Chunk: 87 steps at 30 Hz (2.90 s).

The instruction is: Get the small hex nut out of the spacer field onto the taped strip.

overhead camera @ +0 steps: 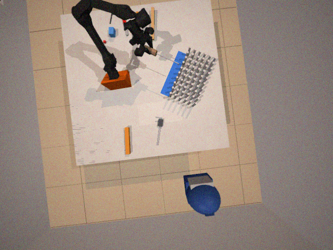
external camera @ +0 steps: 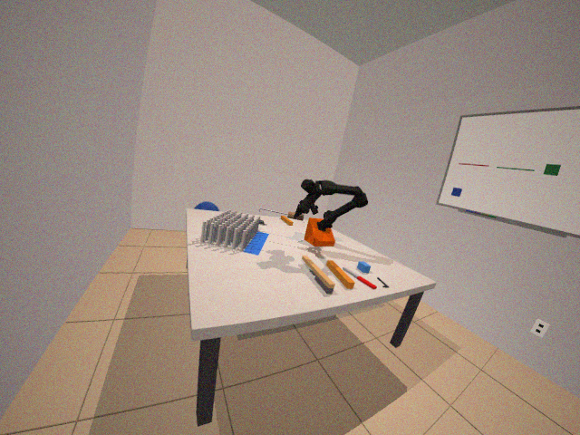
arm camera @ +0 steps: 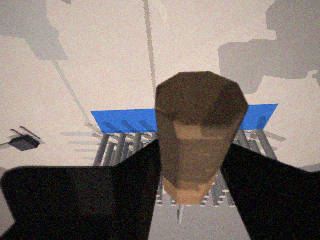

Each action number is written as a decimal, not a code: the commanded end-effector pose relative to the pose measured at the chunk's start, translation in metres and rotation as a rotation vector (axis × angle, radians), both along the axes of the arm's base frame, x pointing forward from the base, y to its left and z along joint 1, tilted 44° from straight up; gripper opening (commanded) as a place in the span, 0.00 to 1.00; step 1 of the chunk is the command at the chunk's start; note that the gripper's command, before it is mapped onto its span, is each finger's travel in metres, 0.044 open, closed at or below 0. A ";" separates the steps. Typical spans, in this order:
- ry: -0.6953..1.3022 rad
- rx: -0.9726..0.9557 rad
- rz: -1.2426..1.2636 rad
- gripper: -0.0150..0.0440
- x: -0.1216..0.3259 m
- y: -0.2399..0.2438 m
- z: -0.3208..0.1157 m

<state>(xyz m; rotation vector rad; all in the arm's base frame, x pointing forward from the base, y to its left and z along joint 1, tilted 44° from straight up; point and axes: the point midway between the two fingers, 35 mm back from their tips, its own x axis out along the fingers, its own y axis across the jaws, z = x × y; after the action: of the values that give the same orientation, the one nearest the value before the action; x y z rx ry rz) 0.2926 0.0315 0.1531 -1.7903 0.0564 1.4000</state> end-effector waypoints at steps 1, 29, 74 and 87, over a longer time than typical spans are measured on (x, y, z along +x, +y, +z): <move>-0.023 -0.001 0.020 0.25 -0.001 0.002 0.002; -0.024 0.003 0.018 0.25 -0.005 0.103 -0.102; -0.030 0.009 0.018 0.25 0.010 0.106 -0.117; -0.031 0.009 0.018 0.25 0.017 0.104 -0.120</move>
<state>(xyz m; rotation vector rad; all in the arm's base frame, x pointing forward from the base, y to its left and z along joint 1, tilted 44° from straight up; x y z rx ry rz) 0.3064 0.1355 0.0320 -1.8028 0.0273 1.3891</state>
